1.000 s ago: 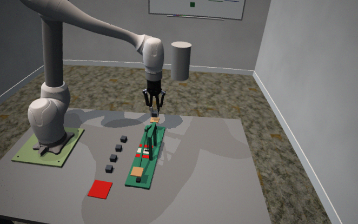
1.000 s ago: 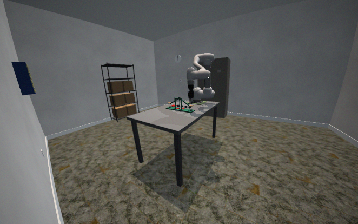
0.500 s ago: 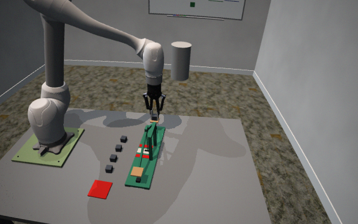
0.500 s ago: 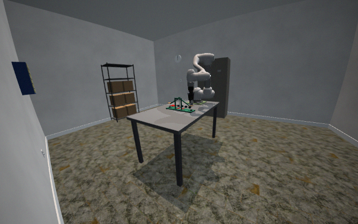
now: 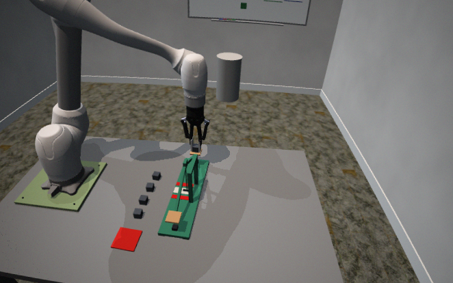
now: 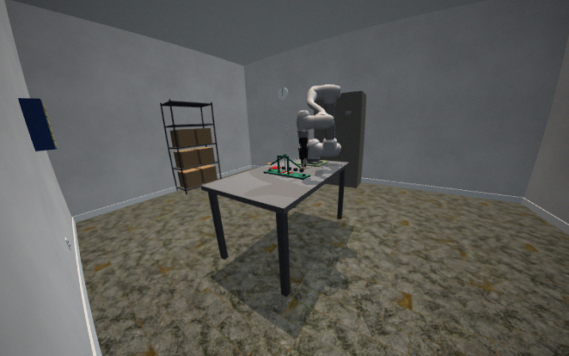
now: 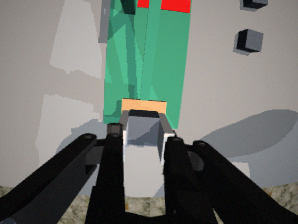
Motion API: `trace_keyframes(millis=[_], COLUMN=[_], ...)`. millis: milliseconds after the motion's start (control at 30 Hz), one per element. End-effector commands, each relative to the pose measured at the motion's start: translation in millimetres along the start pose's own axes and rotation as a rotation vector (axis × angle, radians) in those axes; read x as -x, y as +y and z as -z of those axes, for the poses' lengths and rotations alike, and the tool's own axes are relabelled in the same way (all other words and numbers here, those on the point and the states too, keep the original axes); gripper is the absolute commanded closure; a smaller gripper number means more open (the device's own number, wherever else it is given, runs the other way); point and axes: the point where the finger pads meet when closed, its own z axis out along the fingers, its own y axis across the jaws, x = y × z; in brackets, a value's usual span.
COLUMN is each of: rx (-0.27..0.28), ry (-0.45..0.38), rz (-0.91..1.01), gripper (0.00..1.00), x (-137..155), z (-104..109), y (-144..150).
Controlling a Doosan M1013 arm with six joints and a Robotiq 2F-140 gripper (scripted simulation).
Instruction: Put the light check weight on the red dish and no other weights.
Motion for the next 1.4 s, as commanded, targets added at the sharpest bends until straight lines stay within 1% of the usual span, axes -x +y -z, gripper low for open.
trace_keyframes(millis=[0, 1367], rx=[0.000, 0.000], ry=[0.000, 0.000], rz=[0.000, 0.000], gripper=[0.76, 0.76], x=[0.0, 0.0], z=[0.1, -3.7], y=[0.0, 0.0])
